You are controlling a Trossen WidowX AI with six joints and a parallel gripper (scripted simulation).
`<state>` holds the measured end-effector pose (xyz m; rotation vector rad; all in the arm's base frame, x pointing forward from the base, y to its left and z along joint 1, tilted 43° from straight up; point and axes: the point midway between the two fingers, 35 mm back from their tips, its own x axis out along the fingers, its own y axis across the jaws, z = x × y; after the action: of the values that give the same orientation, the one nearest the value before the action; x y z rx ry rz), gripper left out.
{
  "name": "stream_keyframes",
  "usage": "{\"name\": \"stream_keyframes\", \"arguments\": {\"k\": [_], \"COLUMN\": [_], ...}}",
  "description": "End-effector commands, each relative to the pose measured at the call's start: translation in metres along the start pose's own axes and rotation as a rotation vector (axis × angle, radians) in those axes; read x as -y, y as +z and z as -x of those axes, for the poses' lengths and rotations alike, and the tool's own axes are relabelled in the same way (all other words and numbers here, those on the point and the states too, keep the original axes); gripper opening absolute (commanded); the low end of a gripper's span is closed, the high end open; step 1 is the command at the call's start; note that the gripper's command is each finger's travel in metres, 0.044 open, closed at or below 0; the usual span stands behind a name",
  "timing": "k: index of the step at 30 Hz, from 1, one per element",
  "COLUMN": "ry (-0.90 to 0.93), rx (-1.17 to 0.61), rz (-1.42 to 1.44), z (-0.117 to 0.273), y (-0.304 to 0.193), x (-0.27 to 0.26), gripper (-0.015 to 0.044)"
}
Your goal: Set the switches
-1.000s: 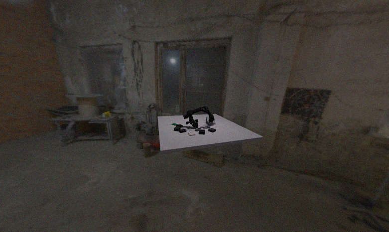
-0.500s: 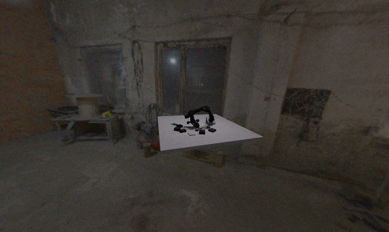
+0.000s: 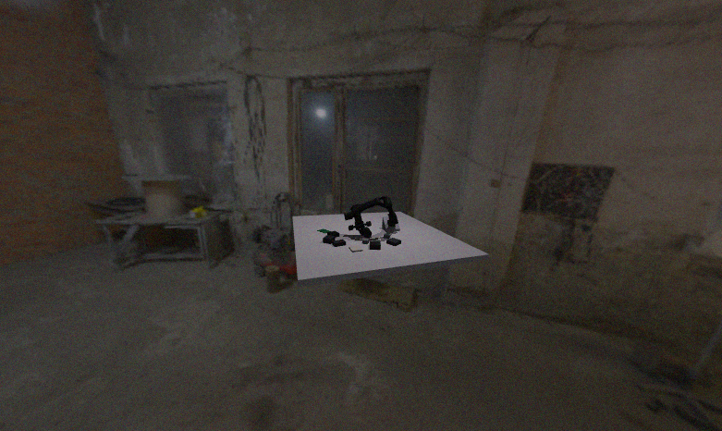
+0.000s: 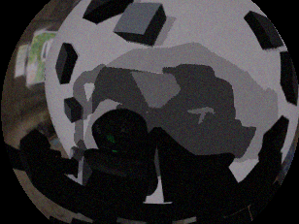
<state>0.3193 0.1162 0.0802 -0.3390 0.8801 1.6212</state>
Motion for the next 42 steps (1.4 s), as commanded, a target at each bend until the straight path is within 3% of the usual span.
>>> {"name": "stream_keyframes", "arguments": {"k": [1, 20, 29, 36, 42], "ry": [0.029, 0.030, -0.003, -0.016, -0.136], "rx": [-0.007, -0.007, 0.009, 0.015, 0.042], "rz": [-0.019, -0.019, -0.074, -0.069, 0.029], "z": [-0.009, -0.012, 0.049, 0.056, 0.066], "y": [-0.002, -0.005, -0.002, -0.006, -0.035], "x": [-0.008, -0.019, 0.024, 0.024, 0.000], "gripper": [0.0000, 0.0000, 0.0000, 0.0000, 0.0000]}}
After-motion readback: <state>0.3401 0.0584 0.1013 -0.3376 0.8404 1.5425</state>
